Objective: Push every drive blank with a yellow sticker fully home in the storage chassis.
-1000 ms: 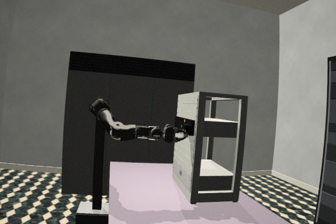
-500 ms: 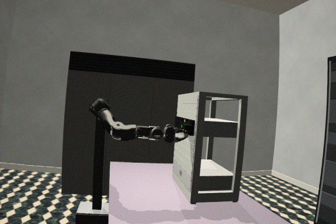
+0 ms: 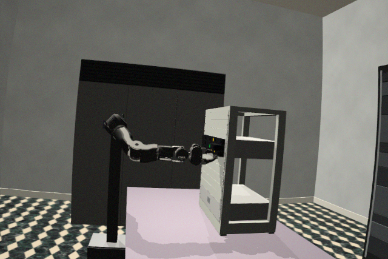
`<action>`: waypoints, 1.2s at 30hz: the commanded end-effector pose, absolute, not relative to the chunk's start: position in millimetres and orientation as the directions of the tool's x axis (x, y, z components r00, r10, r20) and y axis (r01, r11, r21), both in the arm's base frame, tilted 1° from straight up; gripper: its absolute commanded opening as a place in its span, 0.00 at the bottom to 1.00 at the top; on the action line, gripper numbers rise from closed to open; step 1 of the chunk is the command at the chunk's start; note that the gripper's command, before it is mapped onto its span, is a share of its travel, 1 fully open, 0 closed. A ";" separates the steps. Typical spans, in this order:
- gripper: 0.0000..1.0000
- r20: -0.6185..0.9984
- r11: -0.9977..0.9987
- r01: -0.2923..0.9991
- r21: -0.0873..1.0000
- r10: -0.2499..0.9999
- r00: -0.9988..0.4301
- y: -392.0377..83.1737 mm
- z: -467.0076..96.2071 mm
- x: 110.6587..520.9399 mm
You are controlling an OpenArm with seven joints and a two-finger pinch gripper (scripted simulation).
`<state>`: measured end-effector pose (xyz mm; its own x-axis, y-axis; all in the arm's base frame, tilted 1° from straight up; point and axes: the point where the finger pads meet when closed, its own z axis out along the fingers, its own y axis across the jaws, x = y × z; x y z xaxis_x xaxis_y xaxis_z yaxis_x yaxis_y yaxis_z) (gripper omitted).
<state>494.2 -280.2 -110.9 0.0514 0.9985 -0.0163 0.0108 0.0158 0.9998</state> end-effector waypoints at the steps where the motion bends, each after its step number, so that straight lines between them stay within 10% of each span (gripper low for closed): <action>1: 0.00 -0.017 0.016 0.015 1.000 1.000 0.016 -269.3 -112.7 496.9; 36: 0.00 -0.017 0.017 0.012 1.000 1.000 0.014 -265.7 -111.8 501.1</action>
